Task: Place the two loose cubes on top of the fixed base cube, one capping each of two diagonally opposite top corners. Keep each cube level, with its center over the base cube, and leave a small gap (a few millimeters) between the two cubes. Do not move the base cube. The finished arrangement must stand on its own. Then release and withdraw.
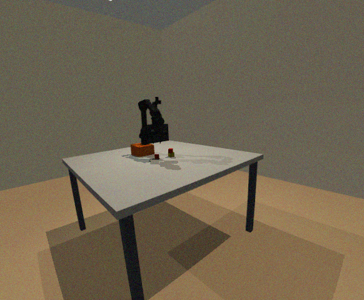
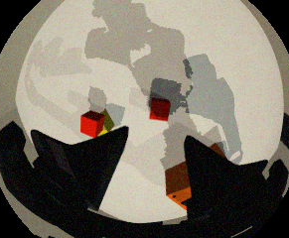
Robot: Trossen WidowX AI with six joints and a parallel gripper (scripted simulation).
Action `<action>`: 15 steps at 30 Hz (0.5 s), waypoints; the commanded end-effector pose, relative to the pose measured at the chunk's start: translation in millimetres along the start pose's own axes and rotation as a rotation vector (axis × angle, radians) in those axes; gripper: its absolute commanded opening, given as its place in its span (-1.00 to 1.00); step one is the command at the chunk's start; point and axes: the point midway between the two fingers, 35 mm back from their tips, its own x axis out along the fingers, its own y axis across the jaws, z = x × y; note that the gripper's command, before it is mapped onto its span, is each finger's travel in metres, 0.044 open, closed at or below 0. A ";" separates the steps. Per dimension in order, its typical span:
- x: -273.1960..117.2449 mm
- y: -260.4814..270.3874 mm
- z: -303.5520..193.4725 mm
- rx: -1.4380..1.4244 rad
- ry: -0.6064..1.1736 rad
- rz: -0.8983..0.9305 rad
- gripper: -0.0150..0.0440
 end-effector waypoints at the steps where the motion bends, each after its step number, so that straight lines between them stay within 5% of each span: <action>1: 1.2 -6.5 -3.9 -0.024 0.014 -0.003 0.41; 9: 61.9 -6.7 -4.8 -0.024 0.014 -0.003 0.41; 15: 69.1 -6.8 -5.0 -0.024 0.014 -0.003 0.41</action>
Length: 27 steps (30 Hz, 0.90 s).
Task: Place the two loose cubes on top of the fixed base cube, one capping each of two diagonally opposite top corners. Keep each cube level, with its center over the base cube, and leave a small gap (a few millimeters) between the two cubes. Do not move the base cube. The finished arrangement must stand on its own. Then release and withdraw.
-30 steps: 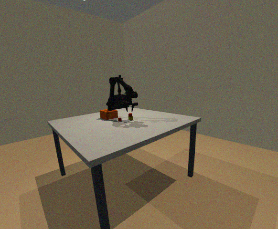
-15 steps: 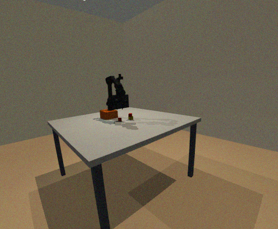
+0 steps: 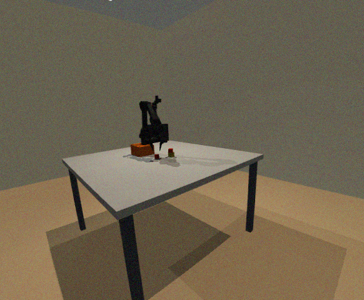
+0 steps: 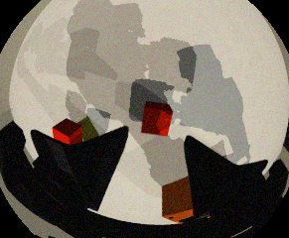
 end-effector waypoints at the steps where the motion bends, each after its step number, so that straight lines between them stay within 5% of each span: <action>1: 11.1 0.2 -1.2 -0.007 0.003 0.003 0.41; 27: 48.3 0.1 -1.6 -0.006 0.003 0.003 0.41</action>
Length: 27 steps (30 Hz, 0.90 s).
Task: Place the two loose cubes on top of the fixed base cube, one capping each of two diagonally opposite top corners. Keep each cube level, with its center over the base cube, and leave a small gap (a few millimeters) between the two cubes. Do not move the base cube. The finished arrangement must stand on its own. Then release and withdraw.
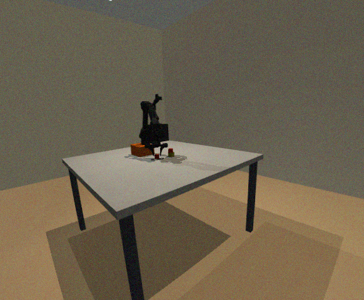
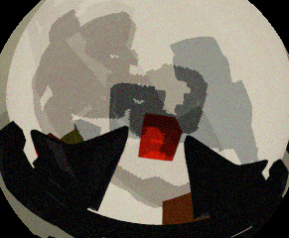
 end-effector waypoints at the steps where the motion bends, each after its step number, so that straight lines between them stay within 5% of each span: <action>1: 7.5 -1.9 -4.3 -0.002 0.013 -0.003 0.41; 8: 7.8 -1.9 -4.3 -0.002 0.013 -0.003 -0.13; 27: -34.5 2.2 1.8 -0.002 0.012 -0.003 -0.14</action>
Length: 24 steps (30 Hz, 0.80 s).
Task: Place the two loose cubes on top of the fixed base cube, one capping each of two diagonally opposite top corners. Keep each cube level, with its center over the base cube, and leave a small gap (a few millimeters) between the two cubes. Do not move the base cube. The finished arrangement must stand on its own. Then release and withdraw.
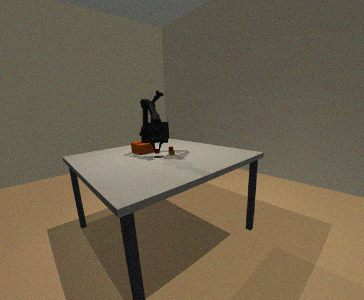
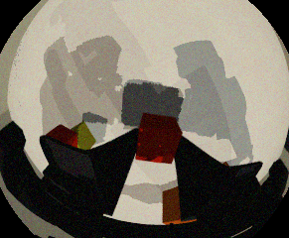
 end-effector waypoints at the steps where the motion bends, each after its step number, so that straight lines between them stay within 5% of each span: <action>1: -13.0 2.1 2.4 -0.004 -0.003 0.007 -0.14; 24: -77.7 -0.9 -3.4 -0.003 -0.003 0.006 -0.14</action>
